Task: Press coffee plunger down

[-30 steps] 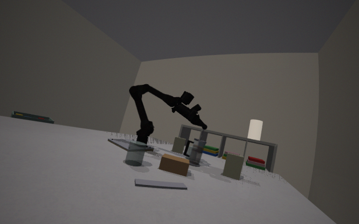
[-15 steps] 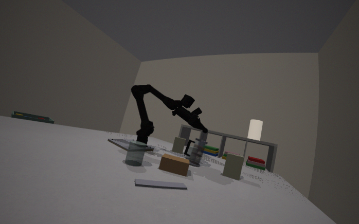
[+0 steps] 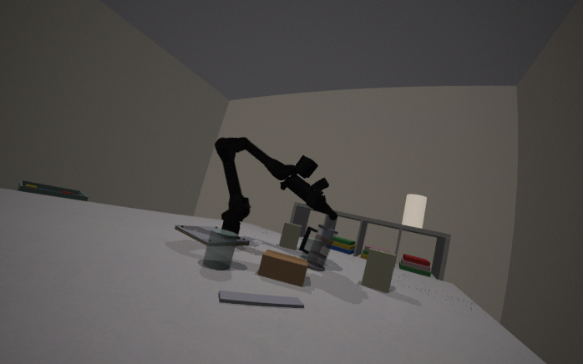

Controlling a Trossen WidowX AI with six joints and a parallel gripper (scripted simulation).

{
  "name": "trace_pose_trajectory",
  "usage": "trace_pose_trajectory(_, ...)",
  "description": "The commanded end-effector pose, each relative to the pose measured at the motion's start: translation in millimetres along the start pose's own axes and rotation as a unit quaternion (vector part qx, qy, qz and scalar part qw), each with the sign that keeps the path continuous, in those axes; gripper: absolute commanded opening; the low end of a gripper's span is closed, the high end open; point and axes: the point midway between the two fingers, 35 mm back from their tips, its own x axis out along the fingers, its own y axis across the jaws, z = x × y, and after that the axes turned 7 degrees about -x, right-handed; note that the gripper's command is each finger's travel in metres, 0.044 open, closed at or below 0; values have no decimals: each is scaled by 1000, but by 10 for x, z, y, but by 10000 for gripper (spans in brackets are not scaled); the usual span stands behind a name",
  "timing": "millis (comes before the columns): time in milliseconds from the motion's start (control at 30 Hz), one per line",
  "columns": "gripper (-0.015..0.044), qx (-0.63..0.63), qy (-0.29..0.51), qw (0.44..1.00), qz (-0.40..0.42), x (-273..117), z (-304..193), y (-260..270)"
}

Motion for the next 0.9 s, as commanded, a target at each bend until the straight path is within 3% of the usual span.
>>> trace_pose_trajectory(0, 118, -5, 31, 1000, 4, 72, -178, 22)
trace_pose_trajectory(867, 118, -5, 31, 1000, 4, 104, -139, 18)
